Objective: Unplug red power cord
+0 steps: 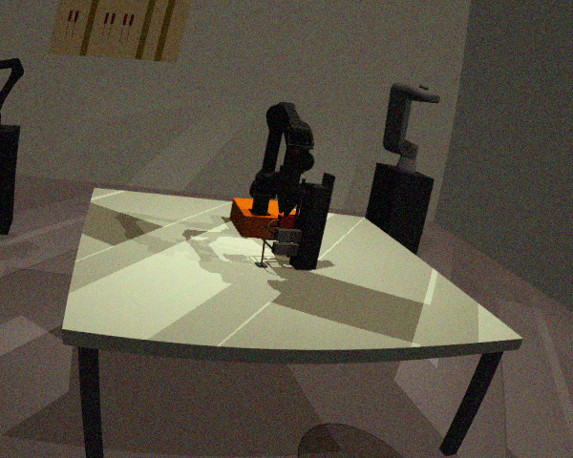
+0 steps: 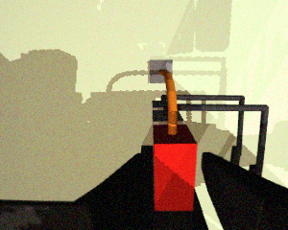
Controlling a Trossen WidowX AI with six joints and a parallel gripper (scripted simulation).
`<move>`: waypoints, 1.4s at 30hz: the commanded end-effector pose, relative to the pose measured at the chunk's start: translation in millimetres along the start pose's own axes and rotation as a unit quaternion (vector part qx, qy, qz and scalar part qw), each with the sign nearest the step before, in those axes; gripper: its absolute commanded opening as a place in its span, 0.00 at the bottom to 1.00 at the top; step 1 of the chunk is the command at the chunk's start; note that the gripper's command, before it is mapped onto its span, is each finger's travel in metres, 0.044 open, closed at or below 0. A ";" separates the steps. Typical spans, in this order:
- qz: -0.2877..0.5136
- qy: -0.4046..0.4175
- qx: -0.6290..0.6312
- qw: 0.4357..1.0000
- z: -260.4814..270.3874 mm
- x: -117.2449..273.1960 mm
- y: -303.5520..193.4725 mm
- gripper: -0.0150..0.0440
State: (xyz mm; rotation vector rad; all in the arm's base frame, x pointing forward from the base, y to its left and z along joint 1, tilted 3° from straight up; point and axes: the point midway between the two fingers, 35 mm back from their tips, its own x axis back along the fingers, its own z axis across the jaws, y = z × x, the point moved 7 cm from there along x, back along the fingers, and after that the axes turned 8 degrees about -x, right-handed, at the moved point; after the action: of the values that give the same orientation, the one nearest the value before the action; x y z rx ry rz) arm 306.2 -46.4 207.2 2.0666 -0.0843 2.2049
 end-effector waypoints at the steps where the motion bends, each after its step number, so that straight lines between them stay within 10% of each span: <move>1: 0.001 -0.002 -0.002 1.000 -1.5 -1.5 -3.2 0.53; 42: -0.001 -0.001 0.000 1.000 3.5 -10.7 15.9 0.25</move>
State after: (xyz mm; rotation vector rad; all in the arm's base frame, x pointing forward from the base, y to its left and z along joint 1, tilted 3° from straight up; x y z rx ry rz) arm 307.6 -47.7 195.2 2.1006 -0.1029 2.2214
